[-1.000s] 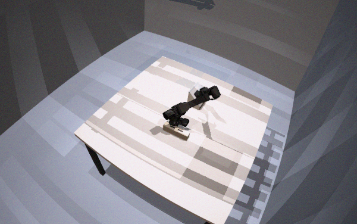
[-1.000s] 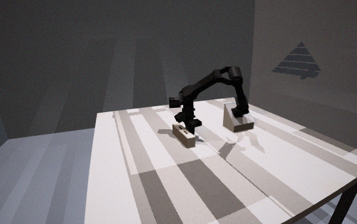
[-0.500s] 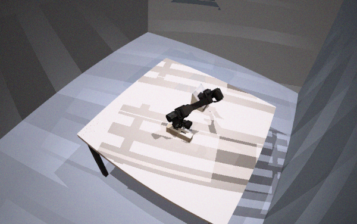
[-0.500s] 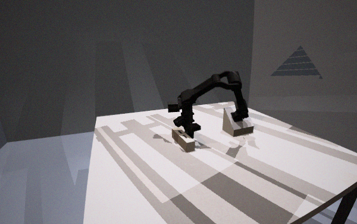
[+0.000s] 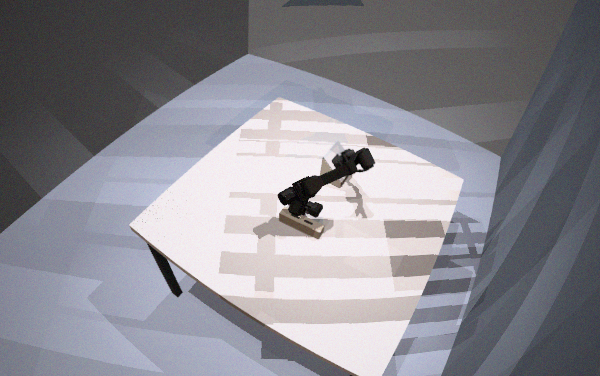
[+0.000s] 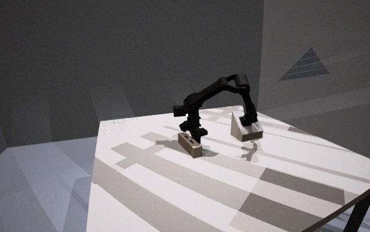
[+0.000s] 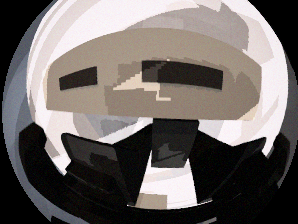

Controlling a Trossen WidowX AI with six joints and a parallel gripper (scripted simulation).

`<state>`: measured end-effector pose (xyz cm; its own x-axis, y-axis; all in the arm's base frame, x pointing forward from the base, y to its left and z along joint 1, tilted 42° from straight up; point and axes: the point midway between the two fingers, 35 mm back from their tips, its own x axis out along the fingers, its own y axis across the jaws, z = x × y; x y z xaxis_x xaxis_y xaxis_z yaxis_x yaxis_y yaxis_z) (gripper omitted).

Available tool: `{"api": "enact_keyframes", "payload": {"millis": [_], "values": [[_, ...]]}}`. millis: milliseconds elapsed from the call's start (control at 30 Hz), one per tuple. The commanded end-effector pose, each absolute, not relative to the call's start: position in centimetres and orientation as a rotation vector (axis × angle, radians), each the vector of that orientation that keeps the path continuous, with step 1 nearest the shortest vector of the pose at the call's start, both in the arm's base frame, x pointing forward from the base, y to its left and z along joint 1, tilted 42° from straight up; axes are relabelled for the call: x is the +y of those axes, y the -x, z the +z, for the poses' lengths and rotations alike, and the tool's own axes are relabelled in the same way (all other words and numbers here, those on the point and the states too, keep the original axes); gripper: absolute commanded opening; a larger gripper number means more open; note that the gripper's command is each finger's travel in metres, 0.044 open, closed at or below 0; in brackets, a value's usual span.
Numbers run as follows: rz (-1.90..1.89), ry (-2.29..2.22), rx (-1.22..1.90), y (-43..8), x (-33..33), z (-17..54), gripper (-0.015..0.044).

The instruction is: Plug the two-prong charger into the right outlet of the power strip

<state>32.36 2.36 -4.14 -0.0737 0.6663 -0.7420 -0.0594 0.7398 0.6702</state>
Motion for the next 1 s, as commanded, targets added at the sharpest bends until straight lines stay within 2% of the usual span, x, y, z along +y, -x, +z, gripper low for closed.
{"api": "enact_keyframes", "payload": {"millis": [0, 967], "values": [[0.643, -0.505, 1.522, -33.18, 2.43, -4.1, 0.0], [0.643, -0.505, 1.522, -33.72, 2.55, -4.15, 0.0]]}}
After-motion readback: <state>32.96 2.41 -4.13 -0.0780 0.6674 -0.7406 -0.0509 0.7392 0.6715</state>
